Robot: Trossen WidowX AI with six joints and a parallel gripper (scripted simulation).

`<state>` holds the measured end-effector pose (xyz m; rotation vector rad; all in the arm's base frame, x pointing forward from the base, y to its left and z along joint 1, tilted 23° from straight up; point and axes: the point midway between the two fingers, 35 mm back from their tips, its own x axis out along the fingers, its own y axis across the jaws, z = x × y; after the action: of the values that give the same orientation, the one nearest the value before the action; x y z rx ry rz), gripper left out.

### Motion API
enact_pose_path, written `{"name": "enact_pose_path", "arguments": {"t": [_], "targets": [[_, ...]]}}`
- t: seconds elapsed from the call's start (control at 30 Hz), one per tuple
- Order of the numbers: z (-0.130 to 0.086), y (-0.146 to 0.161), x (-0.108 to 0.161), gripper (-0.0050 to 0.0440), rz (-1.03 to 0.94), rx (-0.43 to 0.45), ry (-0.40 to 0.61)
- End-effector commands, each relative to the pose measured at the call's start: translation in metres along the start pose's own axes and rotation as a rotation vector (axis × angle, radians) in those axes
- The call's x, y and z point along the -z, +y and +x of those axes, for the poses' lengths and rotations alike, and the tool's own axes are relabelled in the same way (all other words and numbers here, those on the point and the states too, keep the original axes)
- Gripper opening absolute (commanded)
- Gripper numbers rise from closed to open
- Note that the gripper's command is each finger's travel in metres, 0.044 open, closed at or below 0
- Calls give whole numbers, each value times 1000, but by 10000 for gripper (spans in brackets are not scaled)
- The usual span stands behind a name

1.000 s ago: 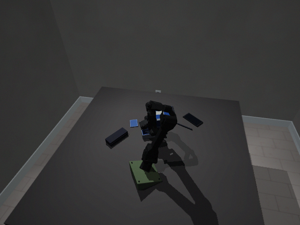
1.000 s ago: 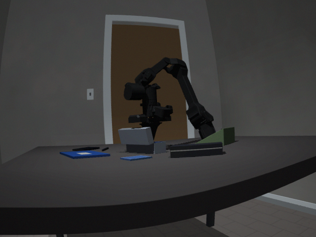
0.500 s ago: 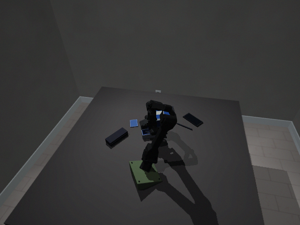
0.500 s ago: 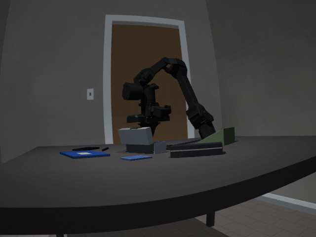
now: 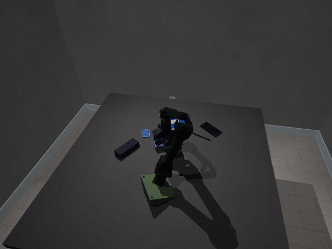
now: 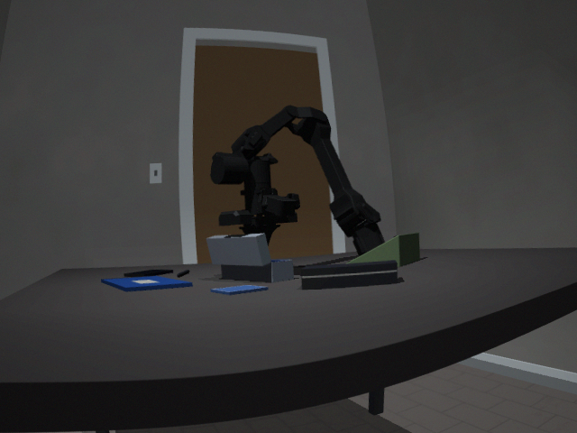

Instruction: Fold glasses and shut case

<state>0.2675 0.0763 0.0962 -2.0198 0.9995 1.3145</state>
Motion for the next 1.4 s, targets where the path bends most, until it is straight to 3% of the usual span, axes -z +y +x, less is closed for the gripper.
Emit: {"name": "enact_pose_path", "arguments": {"t": [0.0,0.87,0.93,1.1,1.37], "targets": [[-1,-4,2,0,3,5,0],[-1,-20,30,0,3,5,0],[-8,-20,29,0,3,5,0],[-22,-21,21,0,3,5,0],[-27,-25,-26,0,3,5,0]]}}
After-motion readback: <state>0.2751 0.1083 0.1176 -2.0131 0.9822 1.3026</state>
